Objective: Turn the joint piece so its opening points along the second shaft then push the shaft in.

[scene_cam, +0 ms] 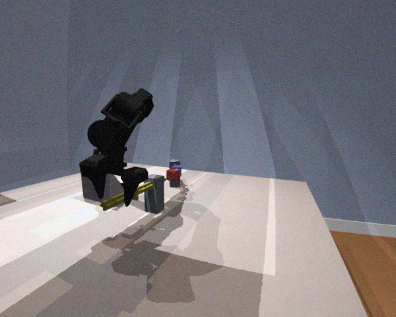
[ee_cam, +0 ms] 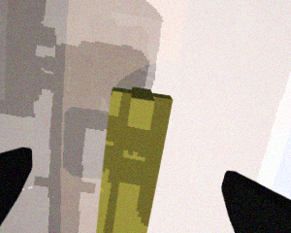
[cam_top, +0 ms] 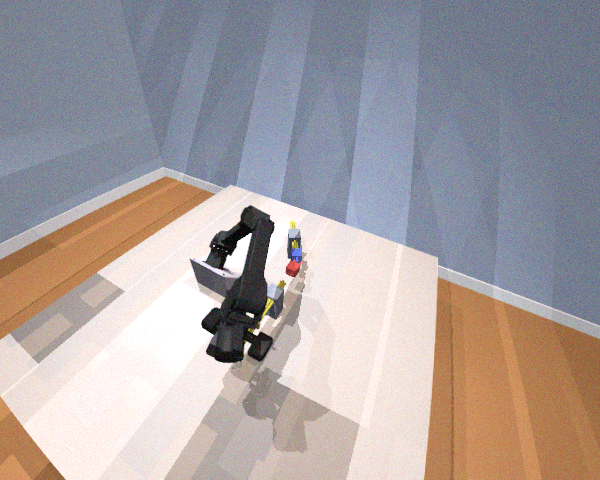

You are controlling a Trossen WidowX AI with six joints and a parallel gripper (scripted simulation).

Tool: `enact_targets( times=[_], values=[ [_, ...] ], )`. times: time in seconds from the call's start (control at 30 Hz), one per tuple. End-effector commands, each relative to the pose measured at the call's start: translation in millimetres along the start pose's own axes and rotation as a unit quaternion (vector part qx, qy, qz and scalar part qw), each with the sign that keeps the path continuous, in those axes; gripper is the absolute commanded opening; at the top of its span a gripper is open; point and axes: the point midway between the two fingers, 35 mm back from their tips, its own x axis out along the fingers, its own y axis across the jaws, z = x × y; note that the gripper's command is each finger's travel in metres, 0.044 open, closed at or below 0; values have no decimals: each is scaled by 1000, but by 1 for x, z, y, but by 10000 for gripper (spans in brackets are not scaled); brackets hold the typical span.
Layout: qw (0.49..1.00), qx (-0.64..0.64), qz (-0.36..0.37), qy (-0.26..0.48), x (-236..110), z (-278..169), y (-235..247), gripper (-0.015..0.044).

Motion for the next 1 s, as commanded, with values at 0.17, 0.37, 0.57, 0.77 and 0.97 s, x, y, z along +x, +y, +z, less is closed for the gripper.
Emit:
enact_targets(
  times=[0.17, 0.37, 0.57, 0.77, 0.97],
  values=[
    [1000, 7, -1, 4, 13, -2, 0, 440],
    [1000, 7, -1, 4, 23, -2, 0, 440],
    [1000, 7, -1, 4, 32, -2, 0, 440],
    [1000, 7, -1, 4, 33, -2, 0, 335],
    [1000, 7, -1, 4, 33, -2, 0, 177]
  ],
)
